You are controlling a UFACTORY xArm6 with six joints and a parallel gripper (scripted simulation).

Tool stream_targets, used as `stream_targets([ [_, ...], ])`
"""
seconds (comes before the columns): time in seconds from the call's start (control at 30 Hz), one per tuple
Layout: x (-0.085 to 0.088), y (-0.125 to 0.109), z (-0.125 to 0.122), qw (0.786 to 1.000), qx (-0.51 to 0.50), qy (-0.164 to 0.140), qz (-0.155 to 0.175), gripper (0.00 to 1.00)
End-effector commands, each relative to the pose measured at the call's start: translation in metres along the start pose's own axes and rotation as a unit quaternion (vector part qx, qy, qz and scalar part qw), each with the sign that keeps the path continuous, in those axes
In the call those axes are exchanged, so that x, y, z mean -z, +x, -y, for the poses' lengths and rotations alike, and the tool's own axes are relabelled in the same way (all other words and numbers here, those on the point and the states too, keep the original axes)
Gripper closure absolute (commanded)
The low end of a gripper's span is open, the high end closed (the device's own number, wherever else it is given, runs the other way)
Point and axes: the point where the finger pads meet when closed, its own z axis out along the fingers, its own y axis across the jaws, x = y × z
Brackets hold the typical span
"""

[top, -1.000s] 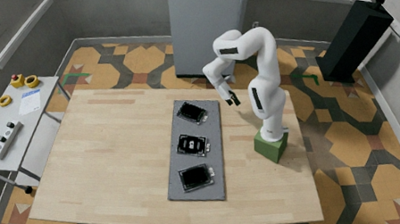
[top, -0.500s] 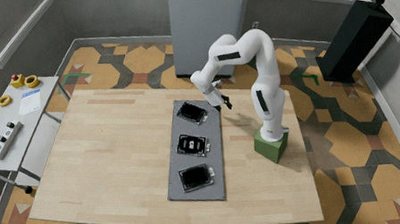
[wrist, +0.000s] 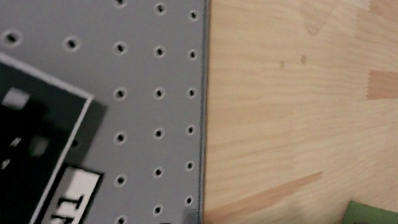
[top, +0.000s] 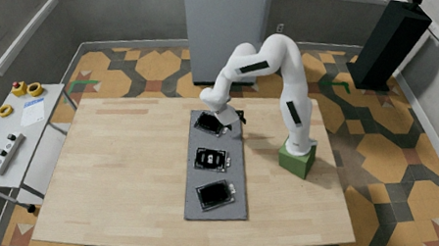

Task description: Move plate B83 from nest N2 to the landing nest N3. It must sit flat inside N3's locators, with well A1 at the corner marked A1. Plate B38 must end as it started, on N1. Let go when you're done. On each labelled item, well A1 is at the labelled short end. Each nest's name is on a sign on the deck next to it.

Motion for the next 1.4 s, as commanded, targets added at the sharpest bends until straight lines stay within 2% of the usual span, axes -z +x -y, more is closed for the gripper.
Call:
stream_targets([
  [0.0, 0.007, -0.011, 0.013, 0.998, 0.053, 0.016, -0.023, 0.0],
  [0.1, 0.009, -0.014, 0.016, 0.997, 0.068, 0.02, -0.029, 0.0],
  [0.3, 0.018, -0.037, 0.035, 0.985, 0.153, 0.039, -0.064, 0.0],
  [0.37, 0.021, -0.043, 0.04, 0.985, 0.153, 0.039, -0.064, 0.0],
  [0.53, 0.028, -0.063, 0.052, 0.968, 0.227, 0.055, -0.094, 0.0],
  [0.67, 0.031, -0.07, 0.057, 0.966, 0.233, 0.056, -0.096, 0.0],
  [0.83, 0.037, -0.092, 0.068, 0.941, 0.305, 0.071, -0.125, 0.0],
  [0.9, 0.04, -0.1, 0.072, 0.939, 0.311, 0.072, -0.127, 0.0],
  [1.07, 0.046, -0.123, 0.08, 0.907, 0.382, 0.085, -0.155, 0.0],
  [1.17, 0.049, -0.137, 0.085, 0.897, 0.401, 0.088, -0.162, 0.0],
  [1.23, 0.049, -0.137, 0.085, 0.897, 0.401, 0.088, -0.162, 0.0],
  [1.37, 0.054, -0.156, 0.09, 0.866, 0.456, 0.098, -0.183, 0.0],
])
